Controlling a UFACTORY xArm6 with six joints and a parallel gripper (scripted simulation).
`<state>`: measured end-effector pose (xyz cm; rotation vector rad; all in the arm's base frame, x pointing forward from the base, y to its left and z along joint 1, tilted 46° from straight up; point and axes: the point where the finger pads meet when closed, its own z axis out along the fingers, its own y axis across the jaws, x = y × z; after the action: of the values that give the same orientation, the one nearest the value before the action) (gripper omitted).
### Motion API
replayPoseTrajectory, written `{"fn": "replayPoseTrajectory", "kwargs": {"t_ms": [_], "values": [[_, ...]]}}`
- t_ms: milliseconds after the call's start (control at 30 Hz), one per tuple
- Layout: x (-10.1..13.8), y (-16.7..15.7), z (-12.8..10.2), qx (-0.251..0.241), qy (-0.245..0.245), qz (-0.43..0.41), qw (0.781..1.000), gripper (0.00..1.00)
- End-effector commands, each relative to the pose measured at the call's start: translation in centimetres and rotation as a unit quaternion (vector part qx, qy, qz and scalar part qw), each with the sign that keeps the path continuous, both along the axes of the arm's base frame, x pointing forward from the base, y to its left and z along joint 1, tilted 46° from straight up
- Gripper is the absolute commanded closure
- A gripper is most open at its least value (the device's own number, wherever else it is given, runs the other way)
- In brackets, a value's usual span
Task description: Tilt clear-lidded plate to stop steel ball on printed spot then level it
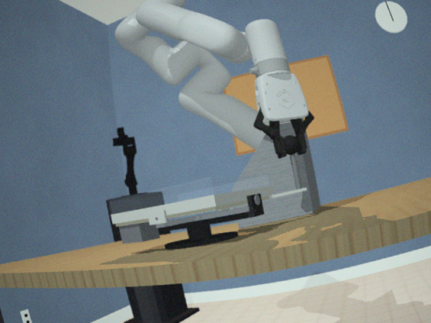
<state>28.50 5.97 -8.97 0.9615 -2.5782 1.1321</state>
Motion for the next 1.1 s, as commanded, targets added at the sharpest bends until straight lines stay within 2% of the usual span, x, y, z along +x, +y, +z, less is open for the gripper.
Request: {"fn": "replayPoseTrajectory", "kwargs": {"t_ms": [0, 1067], "values": [[0.12, 0.15, 0.04, 0.002, -0.001, 0.000, 1.000, 1.00], [0.16, 0.18, 0.03, 0.002, -0.001, 0.000, 1.000, 1.00]]}}
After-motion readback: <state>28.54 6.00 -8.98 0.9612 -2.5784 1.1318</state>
